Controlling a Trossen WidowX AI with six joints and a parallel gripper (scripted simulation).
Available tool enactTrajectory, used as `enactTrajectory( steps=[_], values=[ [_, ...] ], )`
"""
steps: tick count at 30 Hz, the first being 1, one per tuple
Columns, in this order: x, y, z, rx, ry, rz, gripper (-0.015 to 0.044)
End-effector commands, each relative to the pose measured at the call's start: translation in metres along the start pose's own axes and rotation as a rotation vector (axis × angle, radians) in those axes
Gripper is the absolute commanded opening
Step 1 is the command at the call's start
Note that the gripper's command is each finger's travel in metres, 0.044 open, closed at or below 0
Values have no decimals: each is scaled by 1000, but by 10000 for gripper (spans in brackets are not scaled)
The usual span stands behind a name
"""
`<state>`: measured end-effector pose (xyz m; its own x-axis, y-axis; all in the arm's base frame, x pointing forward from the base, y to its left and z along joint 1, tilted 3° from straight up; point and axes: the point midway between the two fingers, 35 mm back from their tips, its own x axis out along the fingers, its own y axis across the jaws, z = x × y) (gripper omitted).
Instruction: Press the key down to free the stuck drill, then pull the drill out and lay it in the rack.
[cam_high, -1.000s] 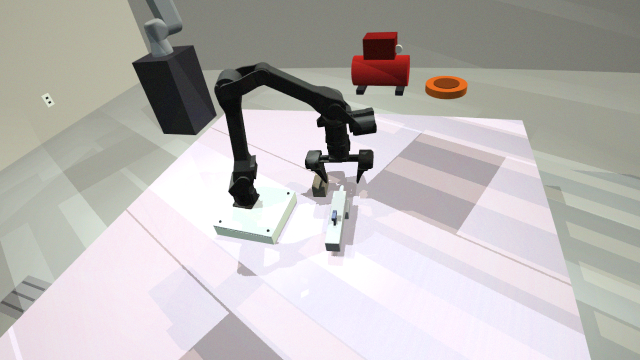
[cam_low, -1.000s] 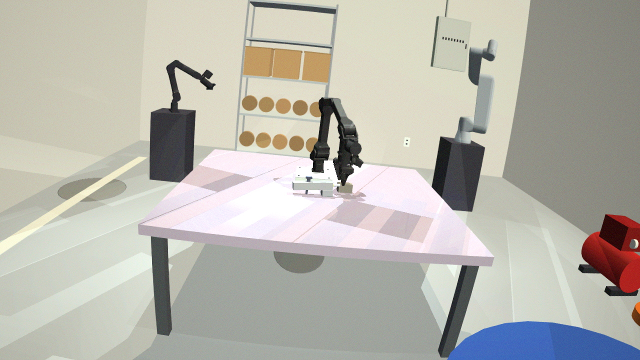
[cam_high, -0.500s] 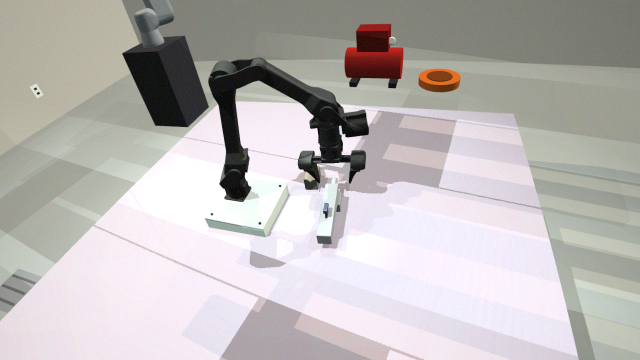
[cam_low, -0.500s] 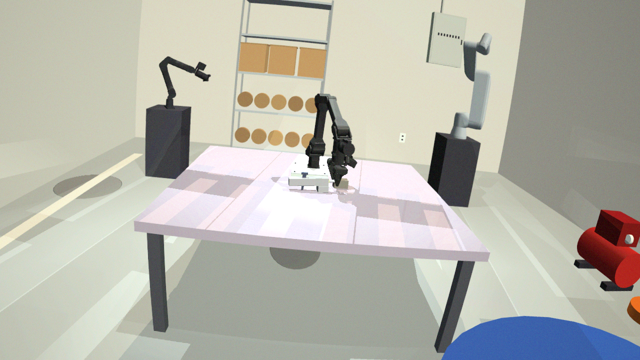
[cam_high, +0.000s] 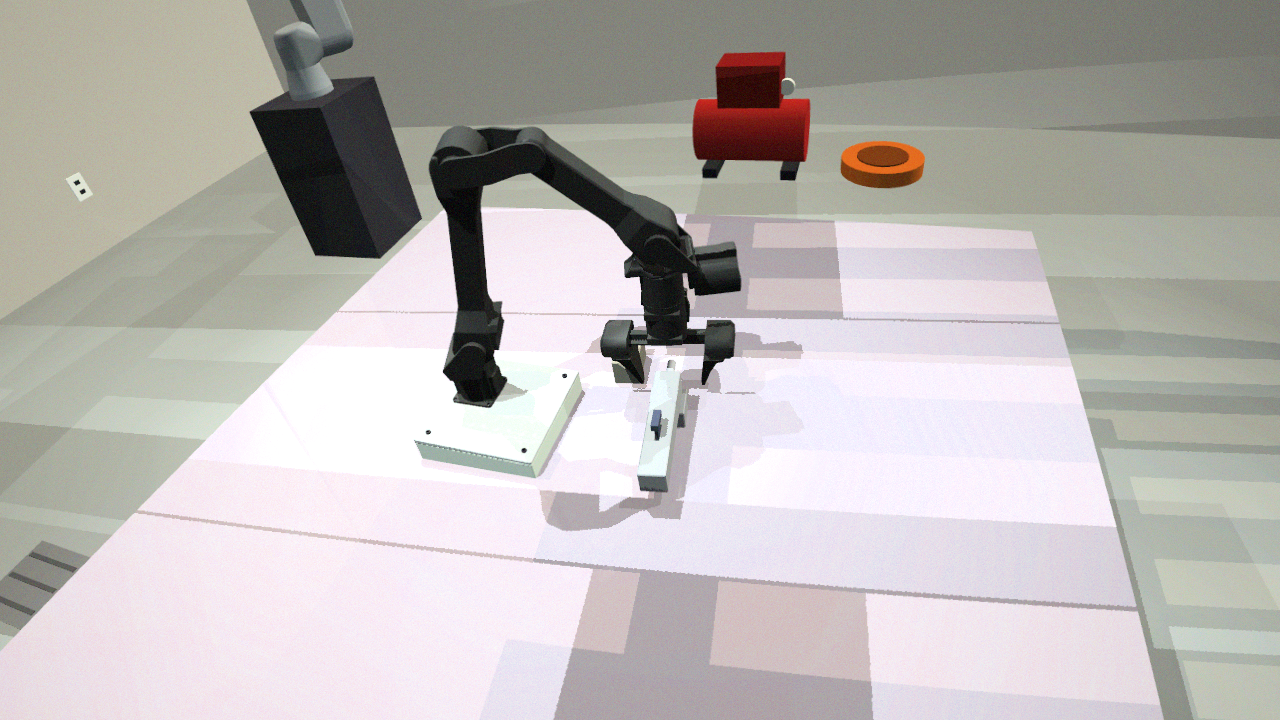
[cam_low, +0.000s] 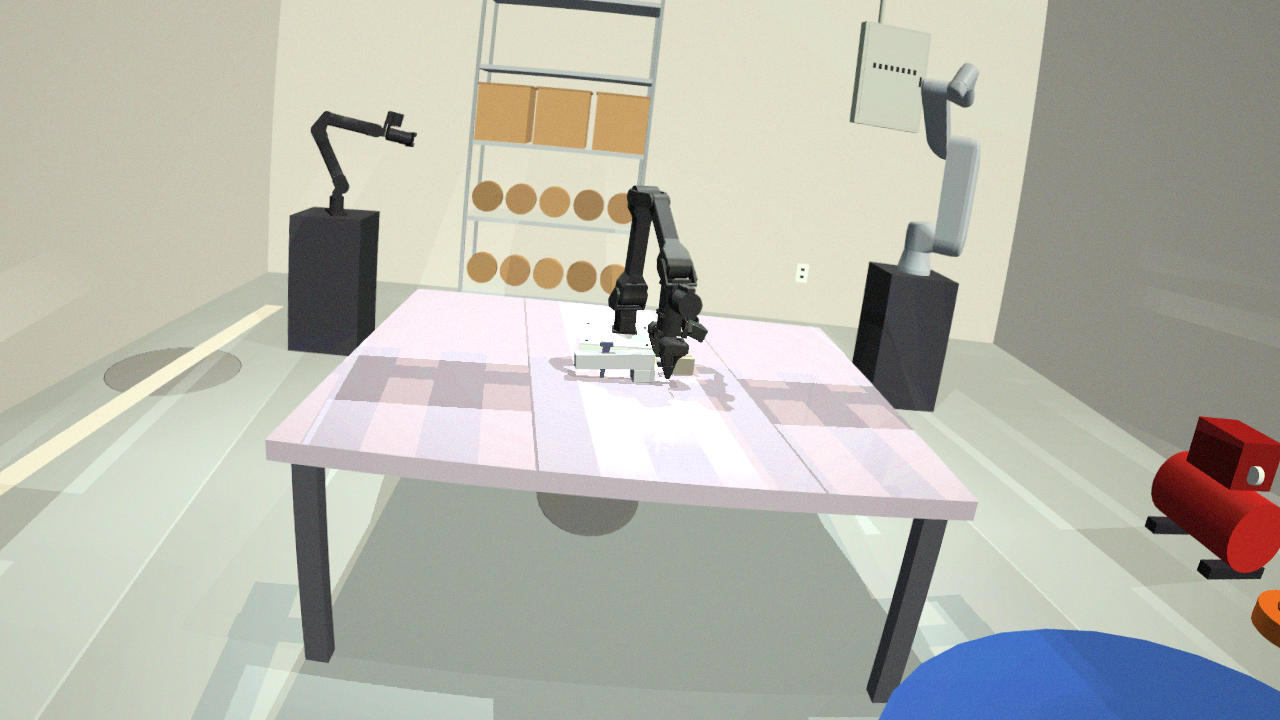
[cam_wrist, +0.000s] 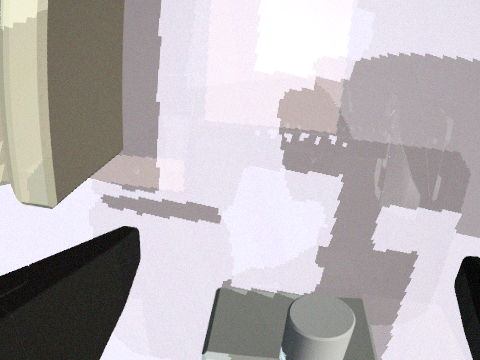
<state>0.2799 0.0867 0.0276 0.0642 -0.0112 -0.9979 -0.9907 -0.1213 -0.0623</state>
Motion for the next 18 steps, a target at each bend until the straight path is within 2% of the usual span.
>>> enactTrajectory(
  steps=[1, 16, 18],
  values=[
    [0, 0, 0, 0, 0, 0, 414],
    [0, 0, 0, 0, 0, 0, 20],
    [0, 0, 0, 0, 0, 0, 7]
  ],
)
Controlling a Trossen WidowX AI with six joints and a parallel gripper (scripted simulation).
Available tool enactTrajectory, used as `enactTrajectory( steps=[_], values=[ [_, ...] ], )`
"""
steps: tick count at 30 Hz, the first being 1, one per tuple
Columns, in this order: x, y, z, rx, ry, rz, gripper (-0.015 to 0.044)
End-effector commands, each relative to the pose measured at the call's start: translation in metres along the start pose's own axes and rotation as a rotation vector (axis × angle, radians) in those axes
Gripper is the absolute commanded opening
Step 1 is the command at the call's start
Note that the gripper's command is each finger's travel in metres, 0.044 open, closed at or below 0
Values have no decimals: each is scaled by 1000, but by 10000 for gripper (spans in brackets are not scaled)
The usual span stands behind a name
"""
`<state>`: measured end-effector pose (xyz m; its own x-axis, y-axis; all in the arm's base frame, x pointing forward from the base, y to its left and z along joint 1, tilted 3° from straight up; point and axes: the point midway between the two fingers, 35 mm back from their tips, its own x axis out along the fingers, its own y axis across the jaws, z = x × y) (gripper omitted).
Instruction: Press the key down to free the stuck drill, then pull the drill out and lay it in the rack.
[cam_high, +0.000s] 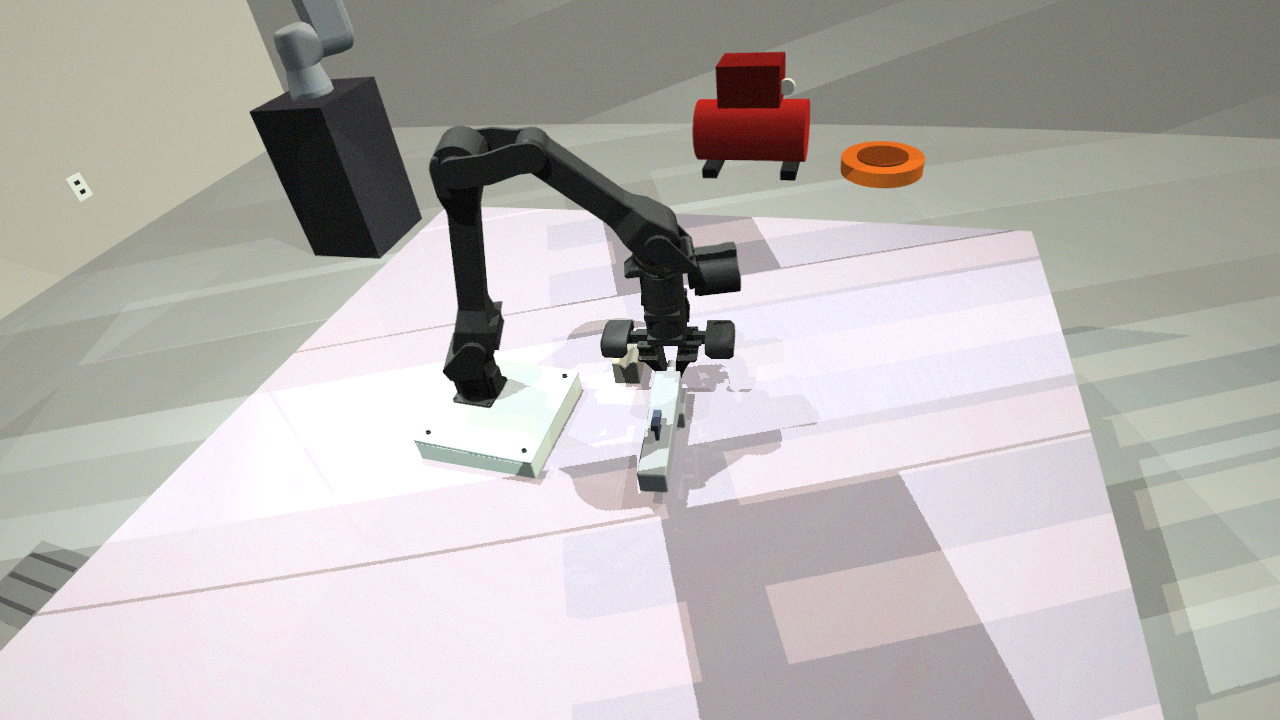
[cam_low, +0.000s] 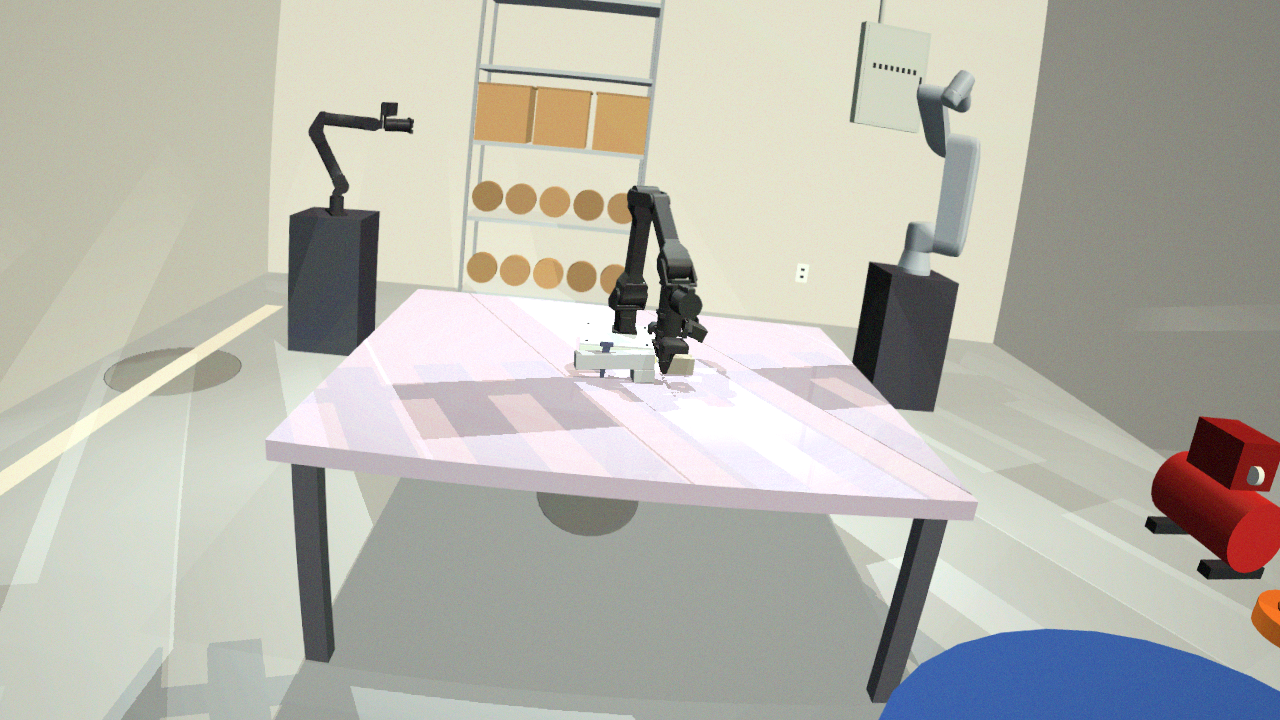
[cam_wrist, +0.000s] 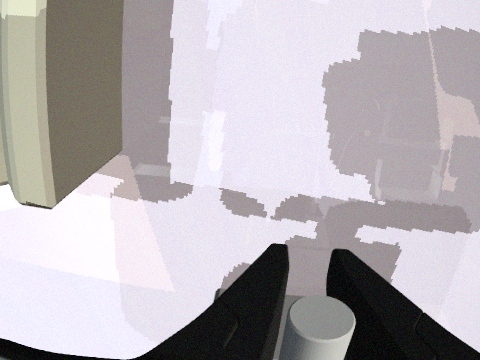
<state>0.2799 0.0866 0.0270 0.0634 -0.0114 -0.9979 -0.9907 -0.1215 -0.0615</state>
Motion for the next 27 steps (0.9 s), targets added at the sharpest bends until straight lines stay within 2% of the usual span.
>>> enactTrajectory(
  steps=[1, 27],
  values=[
    [-1, 0, 0, 0, 0, -1, 0],
    [-2, 0, 31, -5, 1, 3, 0]
  ],
)
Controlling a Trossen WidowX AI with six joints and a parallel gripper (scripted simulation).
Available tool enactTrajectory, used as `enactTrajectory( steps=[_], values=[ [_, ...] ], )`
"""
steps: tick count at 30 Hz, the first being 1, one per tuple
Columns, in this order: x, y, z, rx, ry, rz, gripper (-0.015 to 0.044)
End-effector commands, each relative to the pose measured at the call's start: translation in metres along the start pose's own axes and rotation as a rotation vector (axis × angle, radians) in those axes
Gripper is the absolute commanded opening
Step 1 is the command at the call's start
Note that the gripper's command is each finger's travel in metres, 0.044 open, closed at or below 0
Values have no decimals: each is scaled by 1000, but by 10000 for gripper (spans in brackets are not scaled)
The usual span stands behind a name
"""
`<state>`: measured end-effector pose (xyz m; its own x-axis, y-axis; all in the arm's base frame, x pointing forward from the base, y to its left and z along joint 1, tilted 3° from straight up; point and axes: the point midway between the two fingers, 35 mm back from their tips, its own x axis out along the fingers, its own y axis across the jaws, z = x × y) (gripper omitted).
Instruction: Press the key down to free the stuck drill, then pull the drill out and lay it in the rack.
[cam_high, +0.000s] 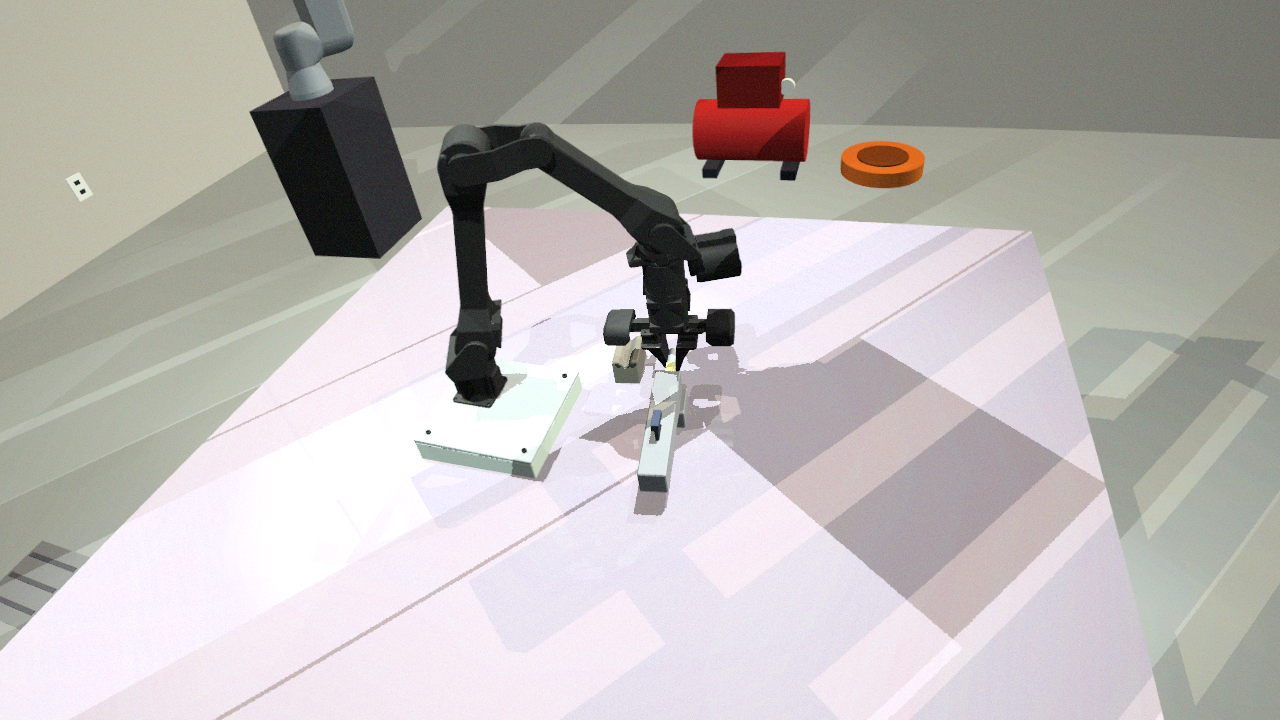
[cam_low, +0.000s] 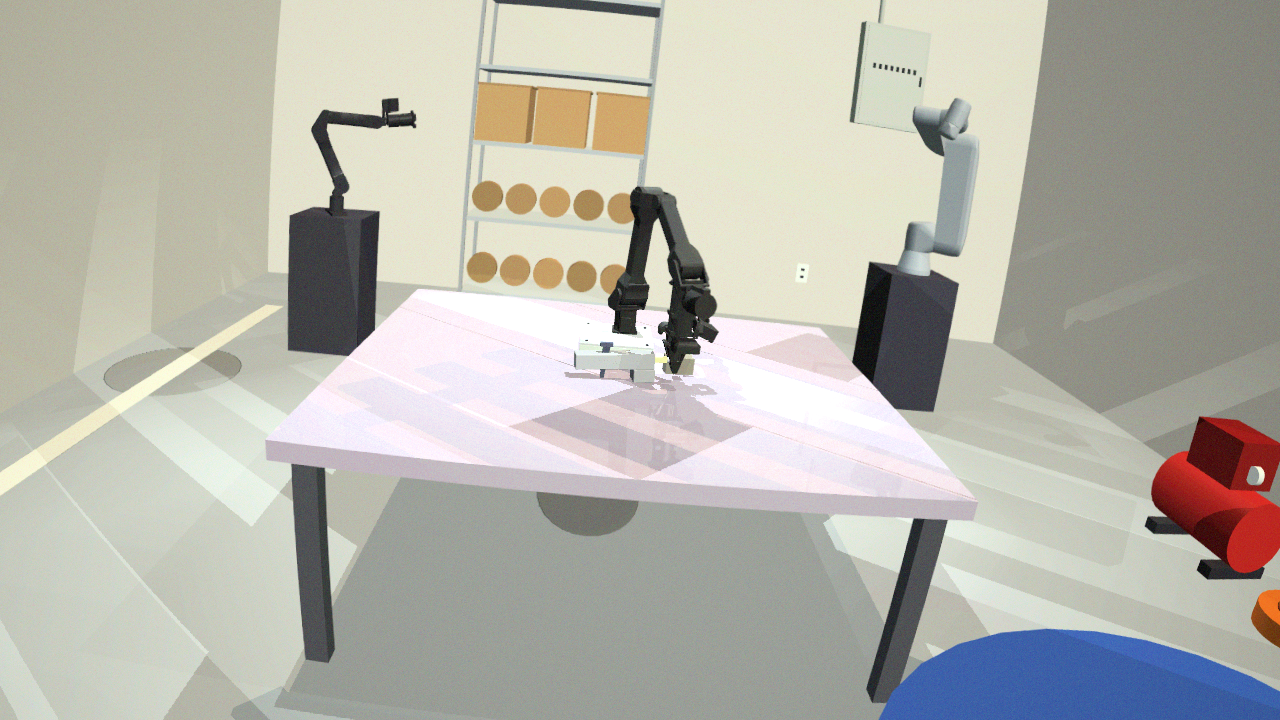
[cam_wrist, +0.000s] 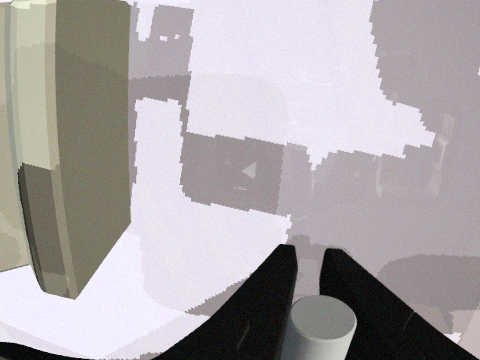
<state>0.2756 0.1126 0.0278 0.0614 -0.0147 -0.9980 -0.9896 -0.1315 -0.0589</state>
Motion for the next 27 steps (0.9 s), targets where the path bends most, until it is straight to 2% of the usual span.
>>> enactTrajectory(
  steps=[1, 10, 27],
  values=[
    [-1, -1, 6, 5, -2, 0, 0],
    [-2, -2, 21, 5, -3, 0, 0],
    [1, 0, 10, 5, -2, 0, 440]
  ],
)
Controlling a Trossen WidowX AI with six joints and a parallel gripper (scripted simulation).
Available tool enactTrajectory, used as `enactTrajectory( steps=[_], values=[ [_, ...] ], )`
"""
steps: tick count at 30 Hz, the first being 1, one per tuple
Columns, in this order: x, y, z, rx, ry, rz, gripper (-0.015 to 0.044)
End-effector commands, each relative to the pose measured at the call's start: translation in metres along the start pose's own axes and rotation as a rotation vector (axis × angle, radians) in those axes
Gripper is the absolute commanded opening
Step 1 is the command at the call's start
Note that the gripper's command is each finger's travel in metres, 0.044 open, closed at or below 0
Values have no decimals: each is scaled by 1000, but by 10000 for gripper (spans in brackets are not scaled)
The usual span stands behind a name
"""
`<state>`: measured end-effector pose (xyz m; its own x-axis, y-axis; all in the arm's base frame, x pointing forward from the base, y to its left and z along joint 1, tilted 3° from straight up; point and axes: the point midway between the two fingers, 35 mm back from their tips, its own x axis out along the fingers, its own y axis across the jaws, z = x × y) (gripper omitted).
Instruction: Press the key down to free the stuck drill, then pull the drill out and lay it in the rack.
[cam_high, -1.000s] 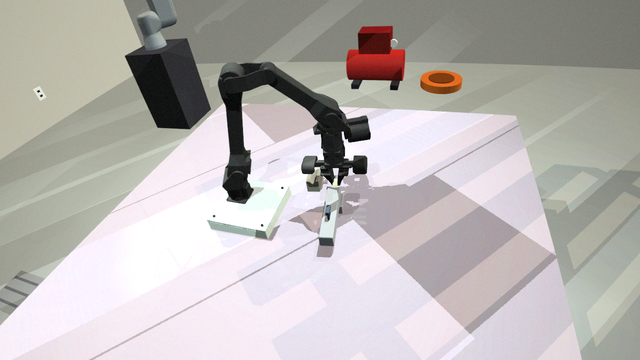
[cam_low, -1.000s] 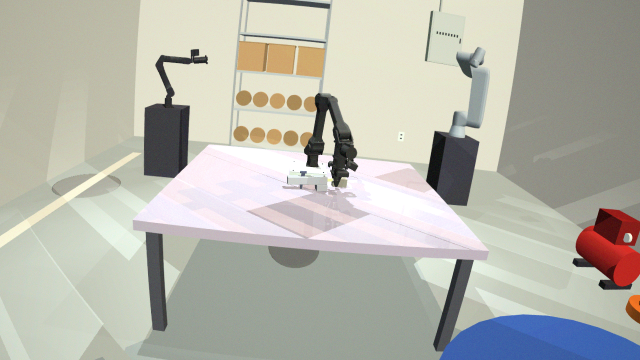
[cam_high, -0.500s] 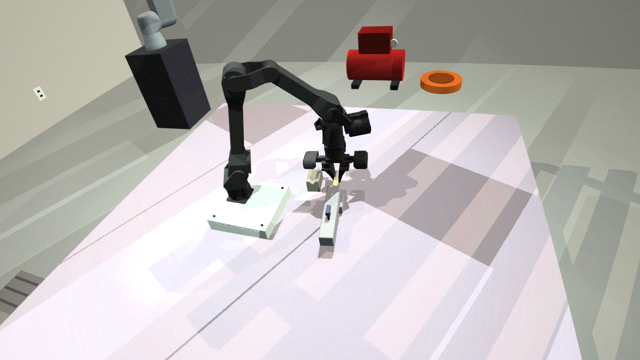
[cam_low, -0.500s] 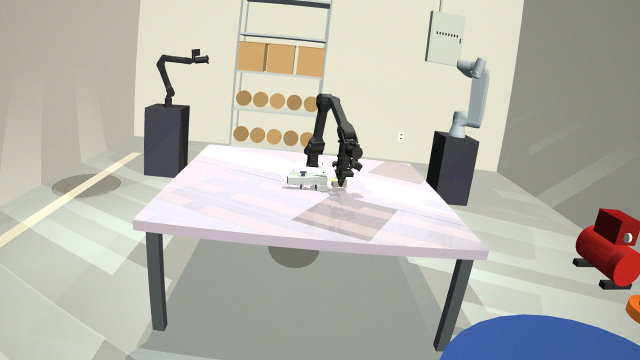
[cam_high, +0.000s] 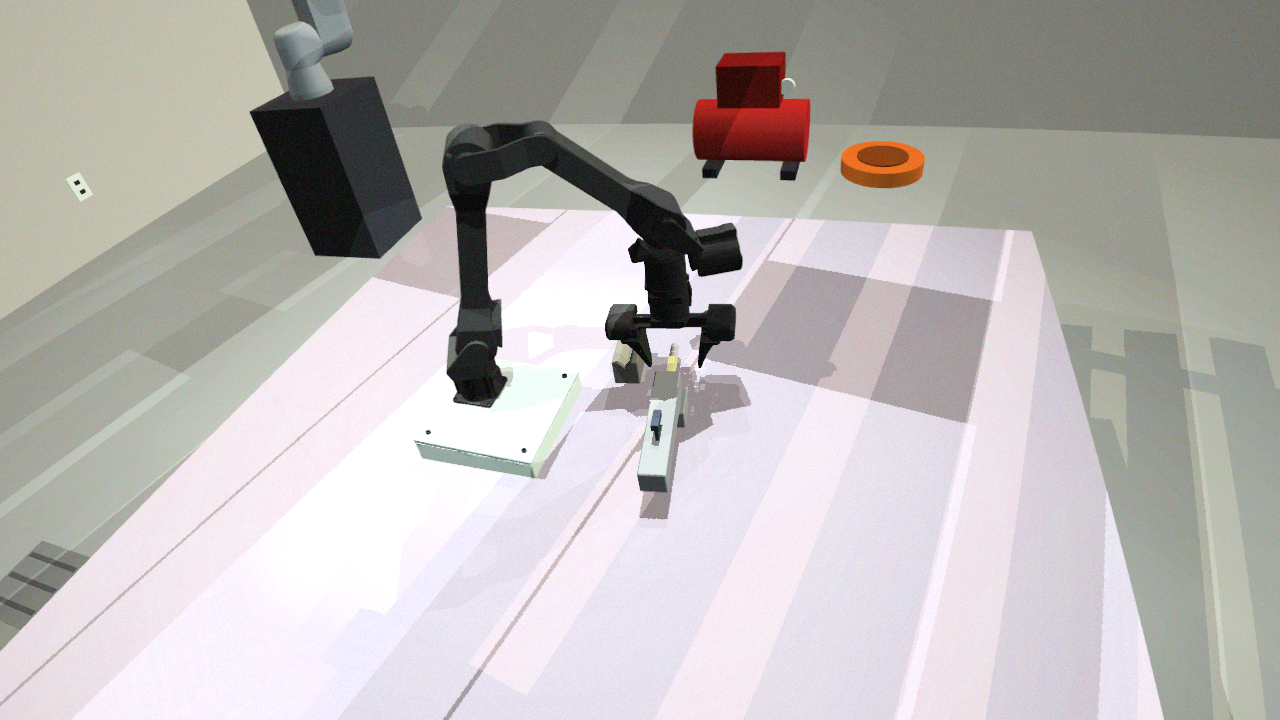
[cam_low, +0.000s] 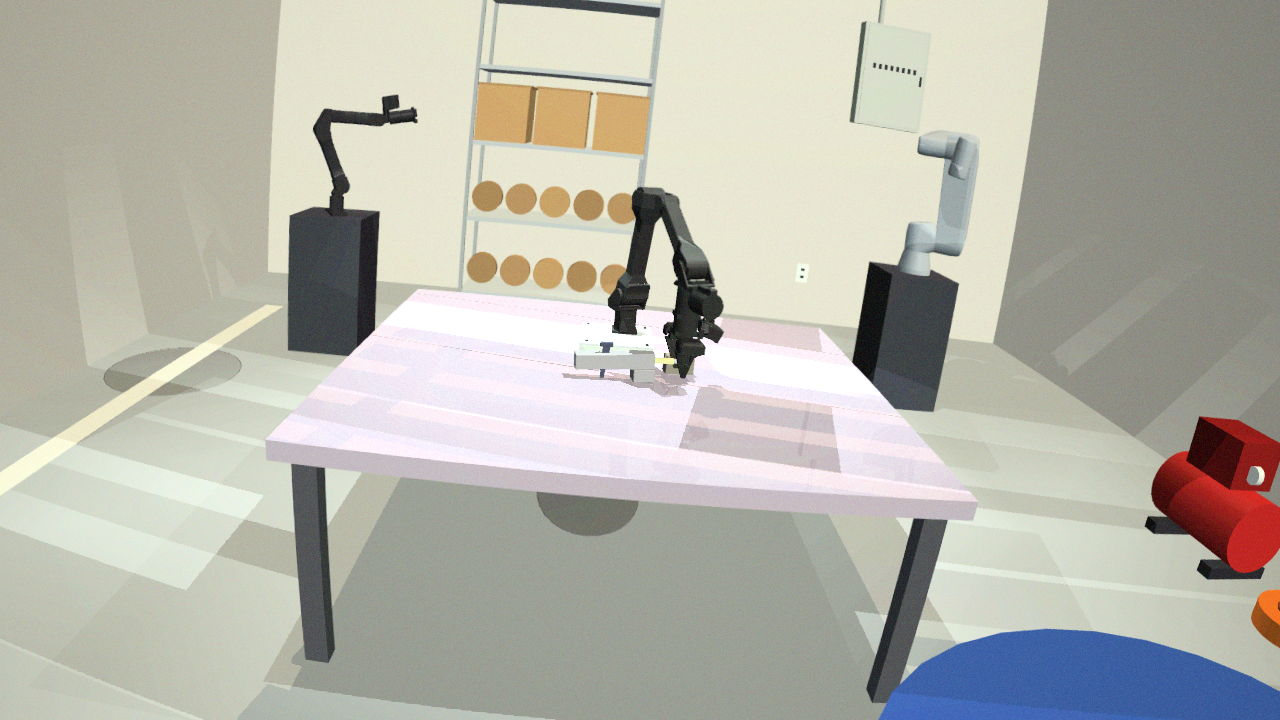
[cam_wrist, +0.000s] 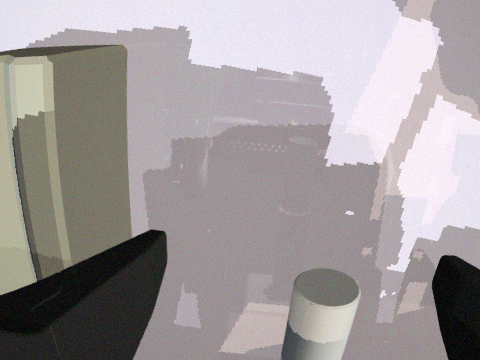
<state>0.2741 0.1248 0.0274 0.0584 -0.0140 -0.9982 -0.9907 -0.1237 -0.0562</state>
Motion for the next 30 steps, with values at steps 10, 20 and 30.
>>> enactTrajectory(
  steps=[10, 20, 30],
  values=[
    [4, 0, -8, -3, -1, -3, 440],
    [5, -1, -12, -3, 0, -3, 440],
    [5, -1, -11, 1, -6, -2, 361]
  ],
)
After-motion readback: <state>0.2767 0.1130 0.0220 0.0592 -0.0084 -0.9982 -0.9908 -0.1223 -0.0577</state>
